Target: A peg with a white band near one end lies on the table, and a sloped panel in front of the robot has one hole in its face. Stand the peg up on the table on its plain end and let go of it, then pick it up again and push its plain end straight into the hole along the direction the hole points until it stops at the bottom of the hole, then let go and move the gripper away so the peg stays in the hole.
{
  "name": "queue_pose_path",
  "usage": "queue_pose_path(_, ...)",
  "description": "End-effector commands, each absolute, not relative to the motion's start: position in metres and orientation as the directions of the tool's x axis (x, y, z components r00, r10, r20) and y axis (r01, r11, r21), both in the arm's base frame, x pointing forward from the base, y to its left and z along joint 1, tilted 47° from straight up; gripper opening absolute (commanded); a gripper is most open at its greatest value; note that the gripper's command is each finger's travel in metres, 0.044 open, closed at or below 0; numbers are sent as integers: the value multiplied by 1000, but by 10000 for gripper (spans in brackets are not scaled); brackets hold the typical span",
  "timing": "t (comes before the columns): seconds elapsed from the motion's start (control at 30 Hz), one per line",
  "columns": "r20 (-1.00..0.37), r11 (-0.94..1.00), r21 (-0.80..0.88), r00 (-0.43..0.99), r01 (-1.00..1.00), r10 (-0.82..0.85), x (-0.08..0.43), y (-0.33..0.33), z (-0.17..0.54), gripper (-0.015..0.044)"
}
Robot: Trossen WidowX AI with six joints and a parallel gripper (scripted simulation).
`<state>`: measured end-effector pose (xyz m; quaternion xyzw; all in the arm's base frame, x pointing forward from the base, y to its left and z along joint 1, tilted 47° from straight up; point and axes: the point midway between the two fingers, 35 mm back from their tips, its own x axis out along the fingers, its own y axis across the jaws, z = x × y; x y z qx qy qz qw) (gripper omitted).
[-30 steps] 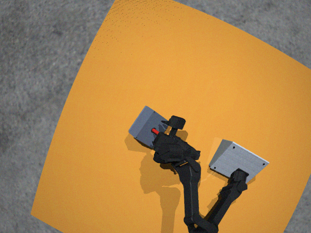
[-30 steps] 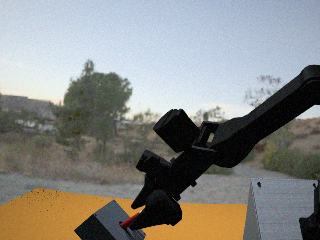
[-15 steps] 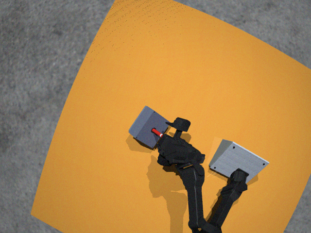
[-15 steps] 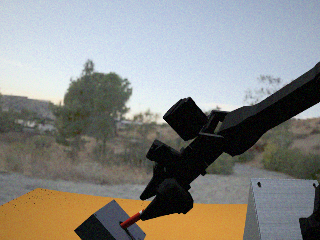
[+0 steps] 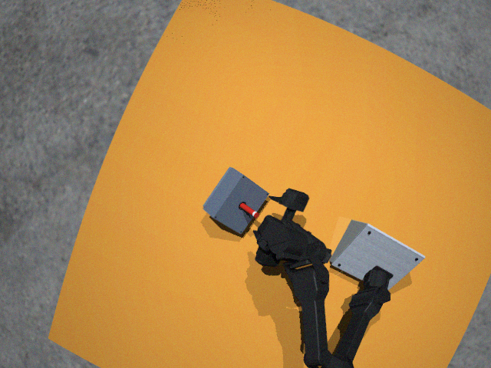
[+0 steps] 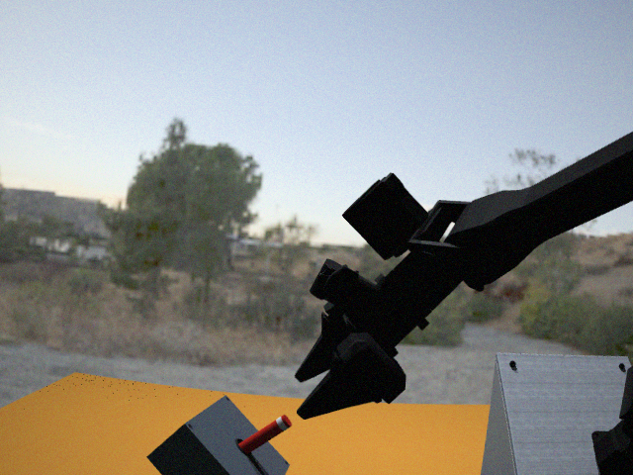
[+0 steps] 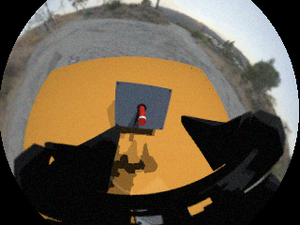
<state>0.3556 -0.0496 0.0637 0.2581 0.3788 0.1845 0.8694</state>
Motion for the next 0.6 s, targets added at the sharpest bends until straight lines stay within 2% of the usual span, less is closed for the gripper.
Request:
queue_pose_path(0.0, -557, 801, 584, 651, -134, 515, 351, -54, 71, 440)
queue_pose_path(0.57, -555, 799, 587, 653, -131, 515, 334, -68, 78, 440)
